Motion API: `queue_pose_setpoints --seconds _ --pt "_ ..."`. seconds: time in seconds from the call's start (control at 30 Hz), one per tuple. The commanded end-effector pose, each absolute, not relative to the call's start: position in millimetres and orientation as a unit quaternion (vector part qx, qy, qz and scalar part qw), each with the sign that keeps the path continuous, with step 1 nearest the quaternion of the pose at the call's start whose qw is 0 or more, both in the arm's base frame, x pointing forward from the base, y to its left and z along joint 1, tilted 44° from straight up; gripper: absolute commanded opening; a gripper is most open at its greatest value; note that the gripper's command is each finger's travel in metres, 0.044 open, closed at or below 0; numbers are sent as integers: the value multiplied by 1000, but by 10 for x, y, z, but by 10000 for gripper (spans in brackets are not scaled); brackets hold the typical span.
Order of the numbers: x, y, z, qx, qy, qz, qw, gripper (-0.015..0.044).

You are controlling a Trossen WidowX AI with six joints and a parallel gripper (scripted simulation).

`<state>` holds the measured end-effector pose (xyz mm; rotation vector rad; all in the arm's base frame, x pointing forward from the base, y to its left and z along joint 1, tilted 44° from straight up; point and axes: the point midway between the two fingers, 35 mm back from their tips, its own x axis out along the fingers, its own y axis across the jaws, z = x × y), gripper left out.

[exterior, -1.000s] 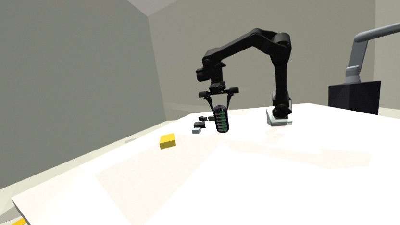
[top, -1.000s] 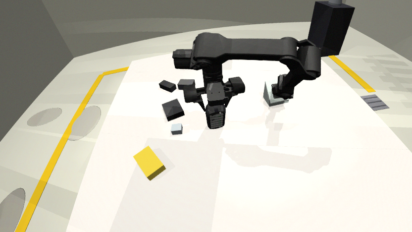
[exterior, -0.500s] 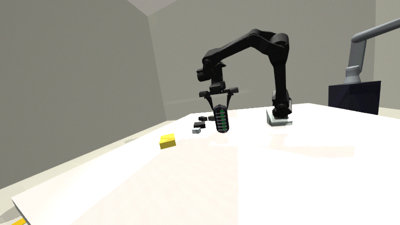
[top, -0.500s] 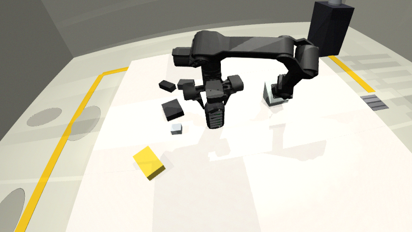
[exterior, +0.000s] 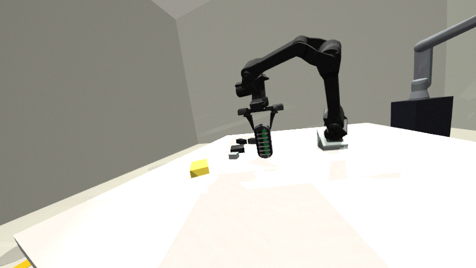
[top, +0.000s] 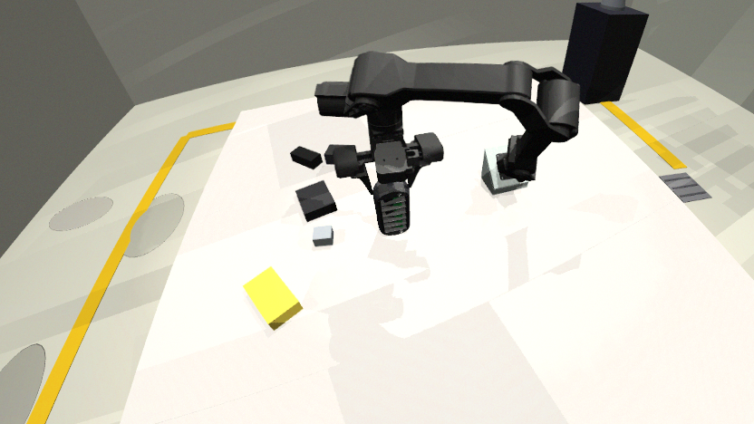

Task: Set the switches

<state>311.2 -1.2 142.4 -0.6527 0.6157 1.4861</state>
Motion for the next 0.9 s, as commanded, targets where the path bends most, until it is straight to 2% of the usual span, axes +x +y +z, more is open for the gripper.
queue_pose_setpoints --seconds 0.0,0.87 --pt "3105 -22 1340 -284 275 659 640 337" --pt "3109 -169 1185 -284 276 659 640 337"
